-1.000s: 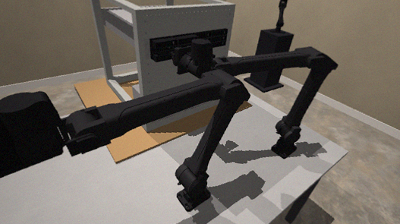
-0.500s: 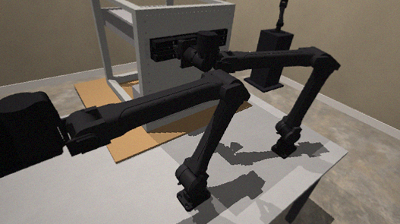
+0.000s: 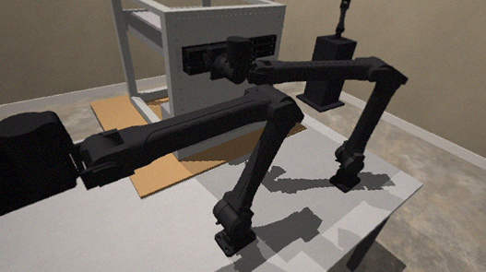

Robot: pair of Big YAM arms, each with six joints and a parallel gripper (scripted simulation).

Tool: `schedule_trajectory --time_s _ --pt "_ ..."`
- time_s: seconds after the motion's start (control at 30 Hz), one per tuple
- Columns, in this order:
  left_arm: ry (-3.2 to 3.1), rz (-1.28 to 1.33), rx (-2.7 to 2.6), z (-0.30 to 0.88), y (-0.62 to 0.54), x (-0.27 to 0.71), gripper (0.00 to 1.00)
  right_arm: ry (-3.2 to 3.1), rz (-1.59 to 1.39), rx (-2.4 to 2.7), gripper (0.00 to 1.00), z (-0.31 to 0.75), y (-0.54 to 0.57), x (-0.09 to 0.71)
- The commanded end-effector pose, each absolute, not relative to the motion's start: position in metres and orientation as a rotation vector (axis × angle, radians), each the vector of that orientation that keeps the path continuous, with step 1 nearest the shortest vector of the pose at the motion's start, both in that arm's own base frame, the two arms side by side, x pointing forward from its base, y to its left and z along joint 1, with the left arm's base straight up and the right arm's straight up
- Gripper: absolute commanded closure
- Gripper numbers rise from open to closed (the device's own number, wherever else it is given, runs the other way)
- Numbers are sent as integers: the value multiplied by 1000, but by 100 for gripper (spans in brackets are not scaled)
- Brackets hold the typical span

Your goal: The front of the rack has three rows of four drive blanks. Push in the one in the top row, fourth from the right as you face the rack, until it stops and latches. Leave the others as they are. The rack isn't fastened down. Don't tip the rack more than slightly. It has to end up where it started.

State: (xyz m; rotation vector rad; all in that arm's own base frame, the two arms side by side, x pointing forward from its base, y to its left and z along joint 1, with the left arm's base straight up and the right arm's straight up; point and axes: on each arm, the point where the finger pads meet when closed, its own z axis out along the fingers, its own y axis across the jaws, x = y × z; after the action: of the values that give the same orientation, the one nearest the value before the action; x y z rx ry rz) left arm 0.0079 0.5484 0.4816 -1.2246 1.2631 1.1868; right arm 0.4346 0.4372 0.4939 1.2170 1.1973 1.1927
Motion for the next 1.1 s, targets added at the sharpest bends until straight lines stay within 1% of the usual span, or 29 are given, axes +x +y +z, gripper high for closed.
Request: schedule_trajectory --time_s 0.0,1.07 --pt "1214 1201 -1201 501 545 6 0 1158 1243 1233 100 520 438 434" --pt "1214 1201 -1201 501 545 6 0 1151 1254 1236 100 528 441 433"
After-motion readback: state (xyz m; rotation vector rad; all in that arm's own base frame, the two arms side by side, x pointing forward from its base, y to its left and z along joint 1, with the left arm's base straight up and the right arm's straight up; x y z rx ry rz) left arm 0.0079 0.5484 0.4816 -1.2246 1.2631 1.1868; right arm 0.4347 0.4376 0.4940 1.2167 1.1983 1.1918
